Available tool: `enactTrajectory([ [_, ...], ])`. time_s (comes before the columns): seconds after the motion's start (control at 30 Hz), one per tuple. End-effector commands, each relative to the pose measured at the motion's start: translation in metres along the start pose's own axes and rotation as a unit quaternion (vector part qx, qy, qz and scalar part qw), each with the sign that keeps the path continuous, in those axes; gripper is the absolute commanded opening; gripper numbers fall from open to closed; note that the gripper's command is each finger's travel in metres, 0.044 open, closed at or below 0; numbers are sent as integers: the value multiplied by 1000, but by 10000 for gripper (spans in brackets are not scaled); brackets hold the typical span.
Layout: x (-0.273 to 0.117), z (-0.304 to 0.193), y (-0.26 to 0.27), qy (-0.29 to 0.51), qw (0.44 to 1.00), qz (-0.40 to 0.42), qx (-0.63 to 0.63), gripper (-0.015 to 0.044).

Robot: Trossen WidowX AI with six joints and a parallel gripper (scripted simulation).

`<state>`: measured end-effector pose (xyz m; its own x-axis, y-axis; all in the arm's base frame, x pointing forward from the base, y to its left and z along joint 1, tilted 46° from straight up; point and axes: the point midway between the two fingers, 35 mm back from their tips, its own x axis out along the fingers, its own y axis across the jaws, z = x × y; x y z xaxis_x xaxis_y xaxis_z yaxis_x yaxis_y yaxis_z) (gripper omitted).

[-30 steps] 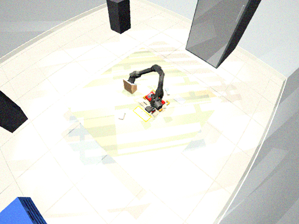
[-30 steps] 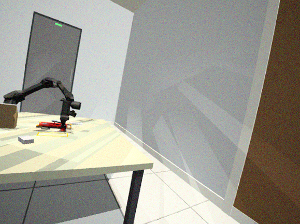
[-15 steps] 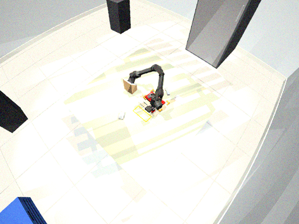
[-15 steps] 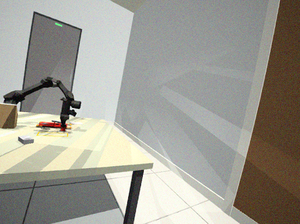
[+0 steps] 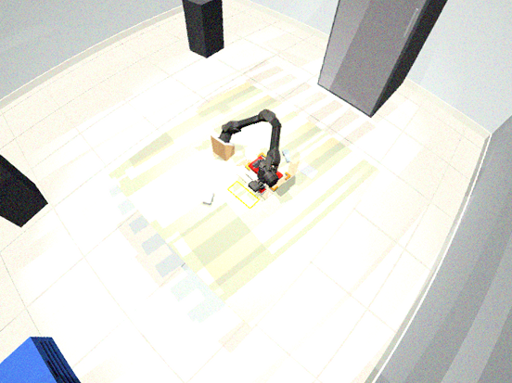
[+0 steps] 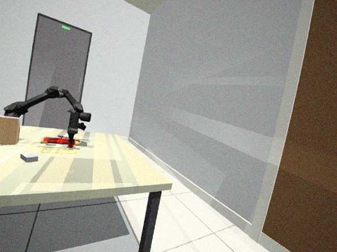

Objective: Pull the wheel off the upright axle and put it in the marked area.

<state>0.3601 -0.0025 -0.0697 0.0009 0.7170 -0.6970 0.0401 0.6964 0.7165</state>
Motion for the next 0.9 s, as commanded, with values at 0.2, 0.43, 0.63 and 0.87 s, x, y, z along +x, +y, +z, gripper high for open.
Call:
enactTrajectory([
  [0.2, -8, 0, -1, -5, 1000, -1, 1, 0],
  [0.43, -10, 0, -1, -5, 1000, -1, 1, 0],
  [0.63, -12, 0, -1, -6, 1000, -1, 1, 0],
  [0.87, -15, 0, -1, -6, 1000, -1, 2, 0],
])
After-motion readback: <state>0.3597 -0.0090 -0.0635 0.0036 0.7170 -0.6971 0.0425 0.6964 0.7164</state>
